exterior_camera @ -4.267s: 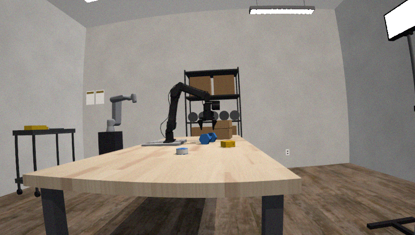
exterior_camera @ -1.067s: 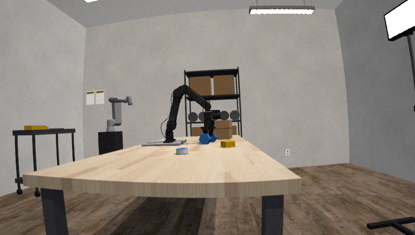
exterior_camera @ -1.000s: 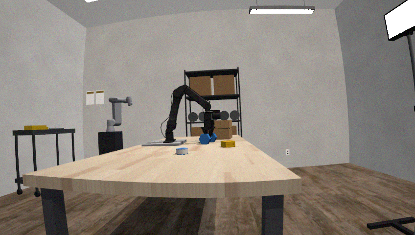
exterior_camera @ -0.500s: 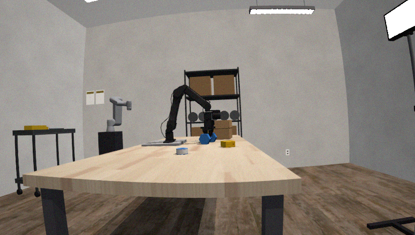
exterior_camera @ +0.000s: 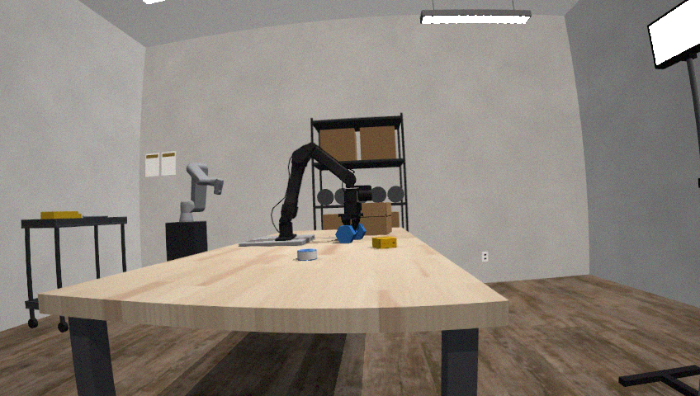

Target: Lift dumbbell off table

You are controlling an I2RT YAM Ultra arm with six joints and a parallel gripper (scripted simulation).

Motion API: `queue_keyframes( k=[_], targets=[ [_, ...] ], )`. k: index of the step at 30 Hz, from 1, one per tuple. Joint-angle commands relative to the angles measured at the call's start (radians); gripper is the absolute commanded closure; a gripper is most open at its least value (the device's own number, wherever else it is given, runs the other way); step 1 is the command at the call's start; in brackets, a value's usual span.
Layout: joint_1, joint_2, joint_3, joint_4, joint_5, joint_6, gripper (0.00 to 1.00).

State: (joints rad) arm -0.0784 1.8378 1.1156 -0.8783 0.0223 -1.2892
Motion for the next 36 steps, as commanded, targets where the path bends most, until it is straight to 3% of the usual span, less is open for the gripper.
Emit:
queue_keyframes(
  k=[1, 24, 36],
  targets=[
    [-0.006, -0.035, -0.005, -0.008, -0.014, 0.001, 1.00],
    [-0.006, -0.035, -0.003, -0.009, -0.014, 0.001, 1.00],
    [-0.005, -0.044, 0.036, -0.029, -0.013, 0.001, 1.00]
  ],
)
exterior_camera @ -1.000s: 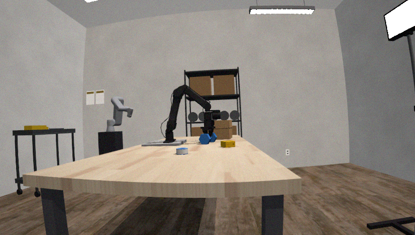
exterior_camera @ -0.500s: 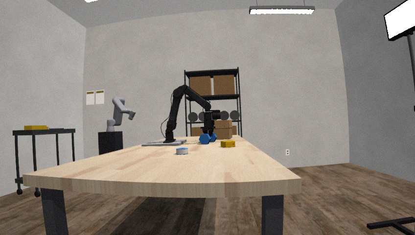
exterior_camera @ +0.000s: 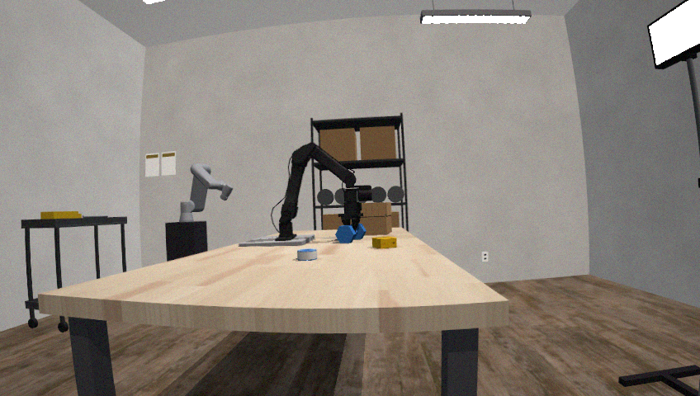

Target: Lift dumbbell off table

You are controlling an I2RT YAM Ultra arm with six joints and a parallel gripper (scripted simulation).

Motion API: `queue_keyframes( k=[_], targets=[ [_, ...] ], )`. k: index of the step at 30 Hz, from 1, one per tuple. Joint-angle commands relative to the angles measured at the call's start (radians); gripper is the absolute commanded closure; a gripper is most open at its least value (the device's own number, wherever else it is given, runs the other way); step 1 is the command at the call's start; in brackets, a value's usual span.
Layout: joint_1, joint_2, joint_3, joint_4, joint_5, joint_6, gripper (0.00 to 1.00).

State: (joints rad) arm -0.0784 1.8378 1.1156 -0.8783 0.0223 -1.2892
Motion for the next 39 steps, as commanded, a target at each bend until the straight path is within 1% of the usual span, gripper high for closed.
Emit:
queue_keyframes(
  k=[1, 16, 28, 30, 39],
  targets=[
    [-0.005, -0.045, 0.038, -0.032, -0.013, 0.001, 1.00],
    [0.001, -0.083, 0.087, -0.118, -0.013, 0.004, 1.00],
    [0.008, -0.118, 0.173, -0.239, -0.013, 0.007, 1.00],
    [0.008, -0.118, 0.173, -0.239, -0.013, 0.007, 1.00],
    [0.013, -0.133, 0.243, -0.325, -0.013, 0.008, 1.00]
  ],
)
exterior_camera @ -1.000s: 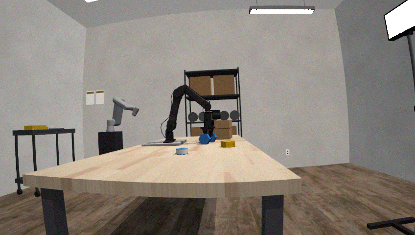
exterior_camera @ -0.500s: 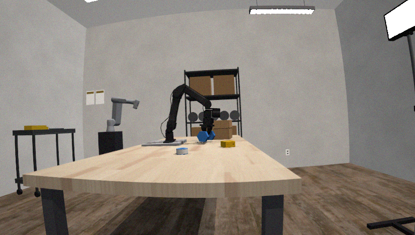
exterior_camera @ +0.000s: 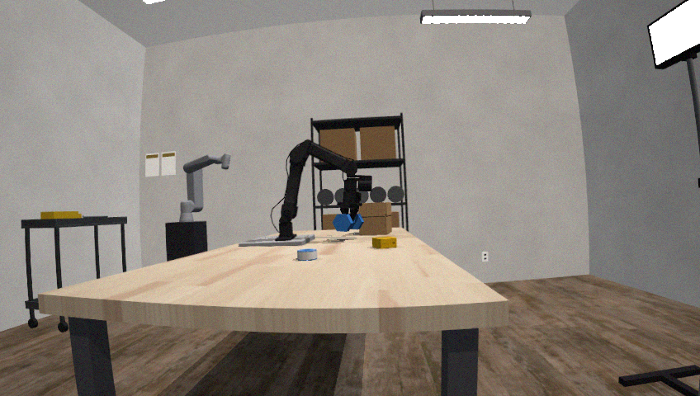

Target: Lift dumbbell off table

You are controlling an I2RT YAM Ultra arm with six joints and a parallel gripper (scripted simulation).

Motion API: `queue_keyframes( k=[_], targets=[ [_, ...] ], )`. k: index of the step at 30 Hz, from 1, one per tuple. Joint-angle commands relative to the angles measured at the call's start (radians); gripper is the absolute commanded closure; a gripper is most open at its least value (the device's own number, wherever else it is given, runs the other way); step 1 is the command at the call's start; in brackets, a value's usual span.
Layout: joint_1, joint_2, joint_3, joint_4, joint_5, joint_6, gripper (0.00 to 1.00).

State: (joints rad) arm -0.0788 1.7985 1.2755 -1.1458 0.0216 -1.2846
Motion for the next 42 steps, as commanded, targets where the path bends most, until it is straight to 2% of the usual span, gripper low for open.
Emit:
queue_keyframes(
  k=[1, 20, 42],
  targets=[
    [0.014, -0.095, 0.090, -0.065, -0.013, 0.004, 1.00],
    [0.015, -0.100, 0.178, -0.159, -0.013, 0.005, 1.00],
    [0.016, -0.100, 0.190, -0.172, -0.013, 0.005, 1.00]
  ],
)
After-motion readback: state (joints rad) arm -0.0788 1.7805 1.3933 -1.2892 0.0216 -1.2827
